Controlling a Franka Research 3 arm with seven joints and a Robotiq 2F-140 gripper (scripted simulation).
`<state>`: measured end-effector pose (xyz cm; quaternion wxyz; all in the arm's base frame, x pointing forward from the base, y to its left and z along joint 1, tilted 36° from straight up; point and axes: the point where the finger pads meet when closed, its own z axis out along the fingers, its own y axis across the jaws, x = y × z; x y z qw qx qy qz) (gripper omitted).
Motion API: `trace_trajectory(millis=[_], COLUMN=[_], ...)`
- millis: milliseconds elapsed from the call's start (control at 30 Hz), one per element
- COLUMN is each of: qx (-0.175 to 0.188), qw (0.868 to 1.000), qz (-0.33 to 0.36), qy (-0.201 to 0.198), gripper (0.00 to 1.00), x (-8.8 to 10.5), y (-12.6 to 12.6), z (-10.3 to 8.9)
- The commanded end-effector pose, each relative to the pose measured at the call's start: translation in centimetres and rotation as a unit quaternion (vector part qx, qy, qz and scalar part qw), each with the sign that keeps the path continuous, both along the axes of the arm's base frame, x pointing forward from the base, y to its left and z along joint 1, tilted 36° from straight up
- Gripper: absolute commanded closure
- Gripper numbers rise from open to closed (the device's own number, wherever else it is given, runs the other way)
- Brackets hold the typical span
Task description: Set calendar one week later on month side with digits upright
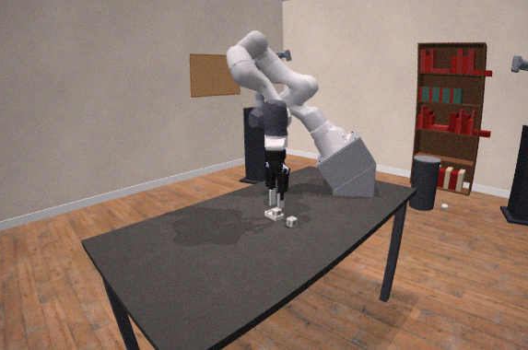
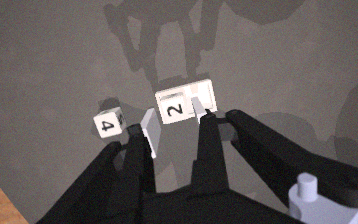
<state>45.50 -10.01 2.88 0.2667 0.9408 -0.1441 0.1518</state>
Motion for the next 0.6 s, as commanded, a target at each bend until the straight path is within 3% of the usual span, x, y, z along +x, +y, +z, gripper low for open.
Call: trace_trajectory(millis=[0, 567], qx=[0.003, 0.003], qw=[1.000, 1.000], qz=[-0.006, -0.006], qy=[-0.007, -0.007], gripper=[0.72, 0.72], x=[0.17, 0.19], y=[-0.08, -0.16], z=[-0.17, -0.29])
